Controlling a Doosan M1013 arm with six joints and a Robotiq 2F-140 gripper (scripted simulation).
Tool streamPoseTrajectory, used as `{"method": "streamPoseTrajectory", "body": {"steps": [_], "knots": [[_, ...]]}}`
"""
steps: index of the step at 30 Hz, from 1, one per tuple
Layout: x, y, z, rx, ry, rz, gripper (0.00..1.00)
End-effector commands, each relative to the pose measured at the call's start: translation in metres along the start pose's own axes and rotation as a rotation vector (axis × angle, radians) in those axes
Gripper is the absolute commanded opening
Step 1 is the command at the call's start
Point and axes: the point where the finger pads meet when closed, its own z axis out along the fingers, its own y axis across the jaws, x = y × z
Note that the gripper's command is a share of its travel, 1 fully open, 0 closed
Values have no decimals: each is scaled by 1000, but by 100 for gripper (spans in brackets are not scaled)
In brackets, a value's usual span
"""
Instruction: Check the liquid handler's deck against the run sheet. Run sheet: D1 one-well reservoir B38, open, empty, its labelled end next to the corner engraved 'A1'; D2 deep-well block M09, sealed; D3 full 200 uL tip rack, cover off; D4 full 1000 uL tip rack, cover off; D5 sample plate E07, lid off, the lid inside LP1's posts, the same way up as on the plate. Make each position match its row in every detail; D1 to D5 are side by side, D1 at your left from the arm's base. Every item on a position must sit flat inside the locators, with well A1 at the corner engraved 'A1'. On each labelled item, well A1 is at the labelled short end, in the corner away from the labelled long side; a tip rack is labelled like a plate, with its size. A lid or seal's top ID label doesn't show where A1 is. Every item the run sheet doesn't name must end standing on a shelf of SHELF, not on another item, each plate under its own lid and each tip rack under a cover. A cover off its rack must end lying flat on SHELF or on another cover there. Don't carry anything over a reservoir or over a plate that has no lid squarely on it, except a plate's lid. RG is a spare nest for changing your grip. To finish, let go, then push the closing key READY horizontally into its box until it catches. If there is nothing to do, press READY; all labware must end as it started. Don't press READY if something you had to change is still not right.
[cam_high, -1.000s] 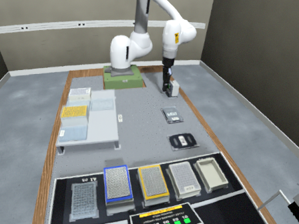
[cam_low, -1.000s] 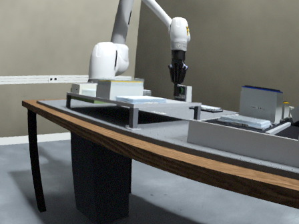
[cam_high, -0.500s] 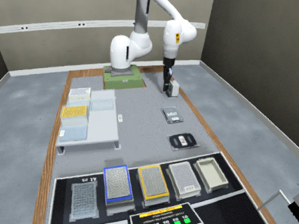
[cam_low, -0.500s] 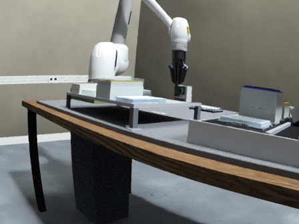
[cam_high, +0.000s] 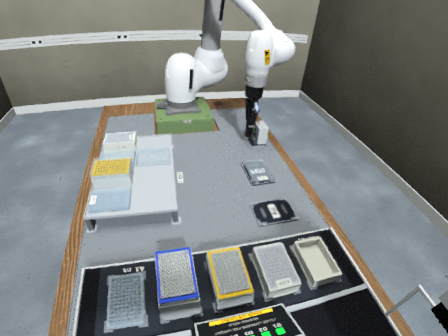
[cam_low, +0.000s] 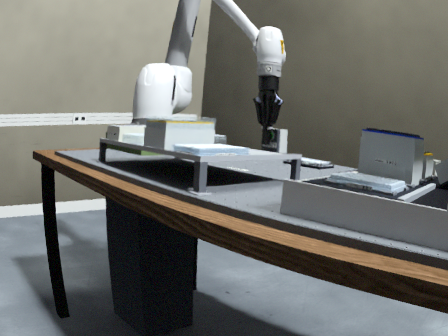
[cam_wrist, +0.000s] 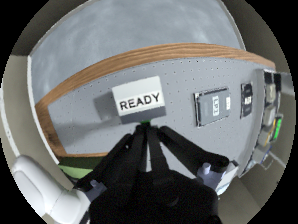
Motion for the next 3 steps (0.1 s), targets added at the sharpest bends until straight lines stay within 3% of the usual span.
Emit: {"method": "streamPoseTrajectory", "body": {"steps": [1, 3], "knots": [[6, 2, -1, 0, 4, 3, 10], [6, 2, -1, 0, 4, 3, 10]]}}
